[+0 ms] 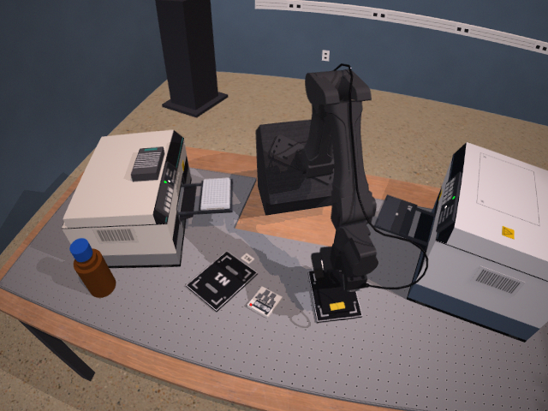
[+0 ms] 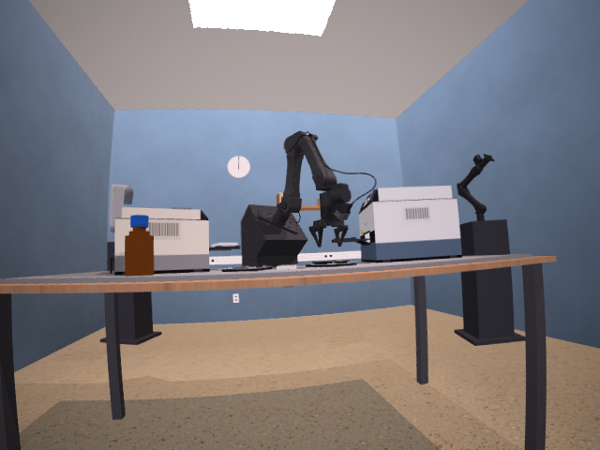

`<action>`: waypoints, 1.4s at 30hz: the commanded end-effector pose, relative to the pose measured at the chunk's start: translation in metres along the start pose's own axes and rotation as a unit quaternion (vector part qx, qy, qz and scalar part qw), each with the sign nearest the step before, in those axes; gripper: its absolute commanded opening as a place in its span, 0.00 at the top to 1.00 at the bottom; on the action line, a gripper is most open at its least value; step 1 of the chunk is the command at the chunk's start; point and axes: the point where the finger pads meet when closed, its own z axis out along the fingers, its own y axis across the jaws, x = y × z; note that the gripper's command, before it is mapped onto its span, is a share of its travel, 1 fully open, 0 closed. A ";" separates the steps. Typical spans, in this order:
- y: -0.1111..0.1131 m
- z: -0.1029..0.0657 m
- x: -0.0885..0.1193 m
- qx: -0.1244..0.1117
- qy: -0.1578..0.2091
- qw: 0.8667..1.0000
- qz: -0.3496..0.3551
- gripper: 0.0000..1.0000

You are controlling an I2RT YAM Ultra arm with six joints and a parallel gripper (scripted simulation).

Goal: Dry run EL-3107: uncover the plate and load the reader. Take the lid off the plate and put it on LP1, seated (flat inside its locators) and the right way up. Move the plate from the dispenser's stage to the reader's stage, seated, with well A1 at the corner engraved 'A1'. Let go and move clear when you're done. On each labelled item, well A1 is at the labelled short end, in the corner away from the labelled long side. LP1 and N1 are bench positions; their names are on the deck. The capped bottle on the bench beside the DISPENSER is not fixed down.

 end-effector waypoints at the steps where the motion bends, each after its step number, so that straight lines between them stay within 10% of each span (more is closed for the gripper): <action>1: 0.002 -0.016 -0.012 -0.001 -0.017 1.000 0.003 0.00; 36: -0.005 -0.040 0.011 0.001 0.004 1.000 0.023 0.00; 42: 0.004 -0.042 -0.021 -0.012 -0.027 1.000 0.000 0.00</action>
